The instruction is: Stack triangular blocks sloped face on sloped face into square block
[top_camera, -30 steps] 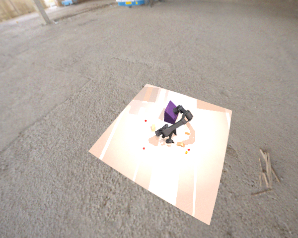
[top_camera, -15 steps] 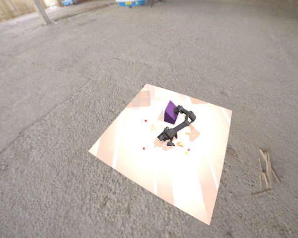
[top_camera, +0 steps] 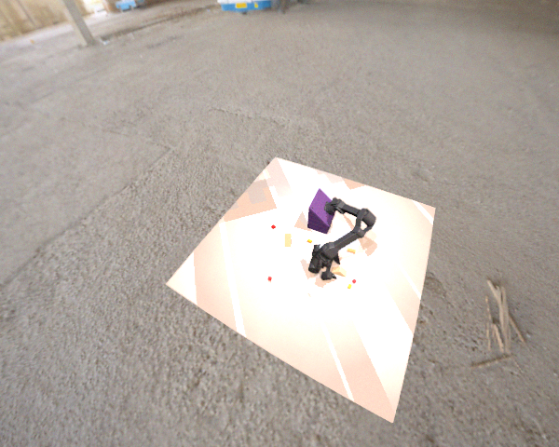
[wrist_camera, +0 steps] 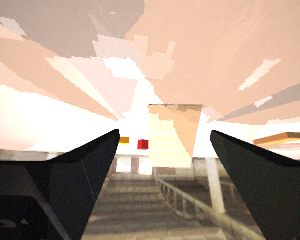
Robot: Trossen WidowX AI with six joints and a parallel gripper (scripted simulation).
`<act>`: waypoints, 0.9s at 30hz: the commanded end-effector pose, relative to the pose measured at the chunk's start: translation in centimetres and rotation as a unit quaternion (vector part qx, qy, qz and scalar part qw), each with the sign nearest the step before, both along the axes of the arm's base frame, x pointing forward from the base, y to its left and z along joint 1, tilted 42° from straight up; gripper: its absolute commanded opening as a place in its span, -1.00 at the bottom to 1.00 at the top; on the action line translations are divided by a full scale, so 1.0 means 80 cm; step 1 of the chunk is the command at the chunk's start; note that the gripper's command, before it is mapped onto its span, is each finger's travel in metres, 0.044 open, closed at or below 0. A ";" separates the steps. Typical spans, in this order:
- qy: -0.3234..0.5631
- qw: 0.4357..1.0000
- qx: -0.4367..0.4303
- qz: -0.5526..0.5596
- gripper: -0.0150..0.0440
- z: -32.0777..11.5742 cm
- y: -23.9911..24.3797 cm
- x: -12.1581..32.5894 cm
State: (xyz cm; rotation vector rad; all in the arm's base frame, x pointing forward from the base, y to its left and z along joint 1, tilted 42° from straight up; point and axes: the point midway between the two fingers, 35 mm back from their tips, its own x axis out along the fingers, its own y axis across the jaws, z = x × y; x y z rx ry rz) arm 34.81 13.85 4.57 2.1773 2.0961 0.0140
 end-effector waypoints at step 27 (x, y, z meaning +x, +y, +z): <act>-0.001 1.000 0.007 0.006 0.04 0.005 0.007 -0.004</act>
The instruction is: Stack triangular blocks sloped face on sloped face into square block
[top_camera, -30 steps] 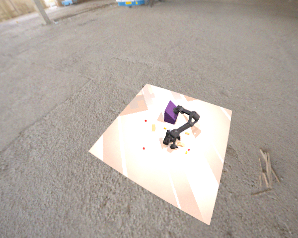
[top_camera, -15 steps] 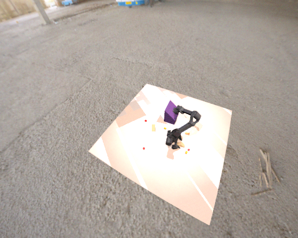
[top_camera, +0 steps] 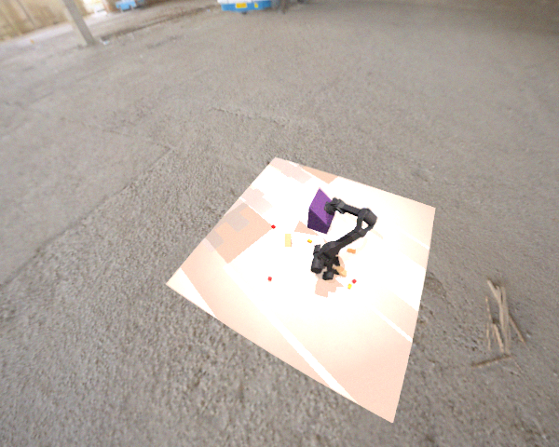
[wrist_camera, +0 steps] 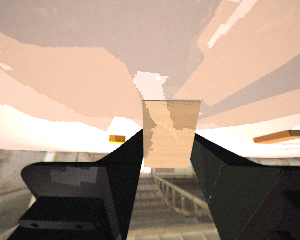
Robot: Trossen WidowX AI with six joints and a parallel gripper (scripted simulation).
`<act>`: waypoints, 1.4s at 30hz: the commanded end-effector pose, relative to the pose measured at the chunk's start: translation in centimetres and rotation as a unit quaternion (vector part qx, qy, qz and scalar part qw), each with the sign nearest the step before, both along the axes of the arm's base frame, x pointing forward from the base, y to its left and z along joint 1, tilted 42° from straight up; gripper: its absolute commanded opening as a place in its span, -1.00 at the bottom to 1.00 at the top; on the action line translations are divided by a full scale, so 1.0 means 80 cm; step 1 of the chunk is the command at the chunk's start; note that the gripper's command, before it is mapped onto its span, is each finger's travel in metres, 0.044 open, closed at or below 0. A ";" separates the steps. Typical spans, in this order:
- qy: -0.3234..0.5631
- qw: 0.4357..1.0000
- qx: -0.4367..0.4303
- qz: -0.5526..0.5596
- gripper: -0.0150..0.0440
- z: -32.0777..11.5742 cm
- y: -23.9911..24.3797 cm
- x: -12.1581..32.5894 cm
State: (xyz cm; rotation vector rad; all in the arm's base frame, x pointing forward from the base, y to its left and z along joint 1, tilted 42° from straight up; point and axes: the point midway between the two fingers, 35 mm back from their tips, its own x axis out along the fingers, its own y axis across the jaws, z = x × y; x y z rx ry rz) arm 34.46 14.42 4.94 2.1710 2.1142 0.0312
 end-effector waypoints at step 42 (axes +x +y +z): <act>0.060 0.997 -0.025 -0.036 -0.49 0.095 -0.083 -0.013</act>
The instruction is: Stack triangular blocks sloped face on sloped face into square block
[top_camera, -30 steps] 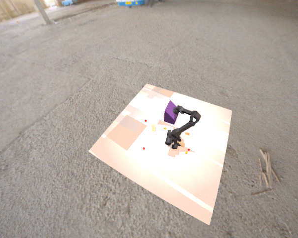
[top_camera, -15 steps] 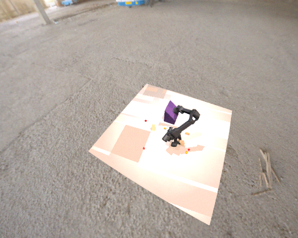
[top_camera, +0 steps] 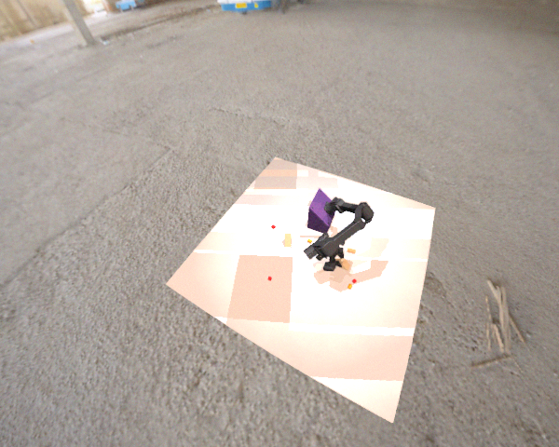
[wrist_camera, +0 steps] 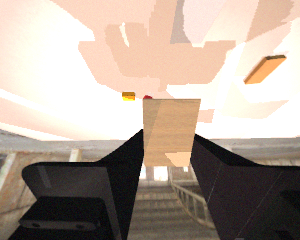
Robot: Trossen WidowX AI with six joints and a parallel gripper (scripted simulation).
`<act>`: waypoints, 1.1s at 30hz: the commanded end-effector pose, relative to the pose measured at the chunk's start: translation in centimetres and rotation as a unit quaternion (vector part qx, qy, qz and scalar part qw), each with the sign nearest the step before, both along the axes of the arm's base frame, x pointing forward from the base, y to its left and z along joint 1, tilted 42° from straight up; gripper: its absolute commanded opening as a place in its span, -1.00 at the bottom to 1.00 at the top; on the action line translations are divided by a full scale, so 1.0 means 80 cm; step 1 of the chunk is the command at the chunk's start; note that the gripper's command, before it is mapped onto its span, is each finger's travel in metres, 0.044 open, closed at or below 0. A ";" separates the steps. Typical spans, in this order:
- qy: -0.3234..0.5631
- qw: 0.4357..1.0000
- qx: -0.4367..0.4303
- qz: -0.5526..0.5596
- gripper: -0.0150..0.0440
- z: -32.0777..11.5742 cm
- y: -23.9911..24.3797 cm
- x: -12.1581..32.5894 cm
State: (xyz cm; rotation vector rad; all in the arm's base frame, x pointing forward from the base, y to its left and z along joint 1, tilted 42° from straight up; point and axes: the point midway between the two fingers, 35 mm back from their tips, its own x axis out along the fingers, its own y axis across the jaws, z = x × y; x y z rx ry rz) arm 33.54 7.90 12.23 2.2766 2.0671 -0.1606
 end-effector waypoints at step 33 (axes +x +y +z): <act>0.310 0.935 -0.171 -0.026 -0.49 0.006 0.016 -0.019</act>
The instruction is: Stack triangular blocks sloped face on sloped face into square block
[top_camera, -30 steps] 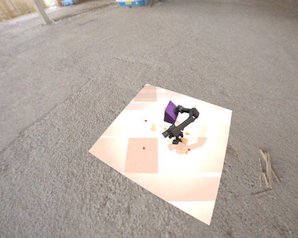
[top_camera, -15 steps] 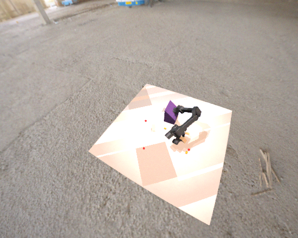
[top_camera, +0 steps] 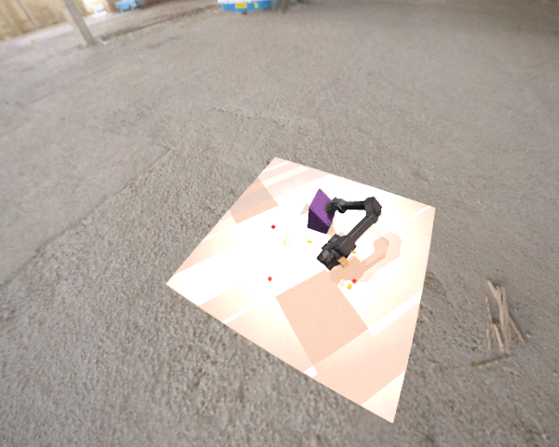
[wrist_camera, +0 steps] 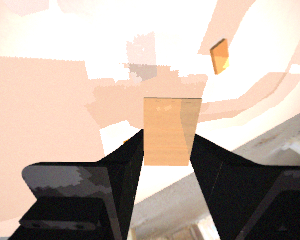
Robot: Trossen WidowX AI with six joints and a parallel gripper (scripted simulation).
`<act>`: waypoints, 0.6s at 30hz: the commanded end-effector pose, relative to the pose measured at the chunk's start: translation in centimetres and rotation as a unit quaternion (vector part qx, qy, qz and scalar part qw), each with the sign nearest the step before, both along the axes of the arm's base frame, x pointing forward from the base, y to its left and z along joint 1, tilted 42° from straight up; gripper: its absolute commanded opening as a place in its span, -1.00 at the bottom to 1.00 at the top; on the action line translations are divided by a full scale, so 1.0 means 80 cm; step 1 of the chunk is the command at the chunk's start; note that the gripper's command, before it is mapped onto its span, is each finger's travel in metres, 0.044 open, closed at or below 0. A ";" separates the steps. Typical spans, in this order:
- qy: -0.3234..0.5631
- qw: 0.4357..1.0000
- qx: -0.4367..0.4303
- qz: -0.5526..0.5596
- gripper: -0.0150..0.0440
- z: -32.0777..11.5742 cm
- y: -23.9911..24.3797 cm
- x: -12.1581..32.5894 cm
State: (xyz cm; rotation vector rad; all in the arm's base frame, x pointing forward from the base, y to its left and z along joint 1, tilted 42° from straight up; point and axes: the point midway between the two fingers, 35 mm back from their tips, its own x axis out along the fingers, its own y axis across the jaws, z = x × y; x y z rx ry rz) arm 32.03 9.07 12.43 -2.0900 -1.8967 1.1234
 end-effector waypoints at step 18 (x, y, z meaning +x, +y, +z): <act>0.159 0.968 -0.132 -0.141 -0.49 0.013 0.000 0.009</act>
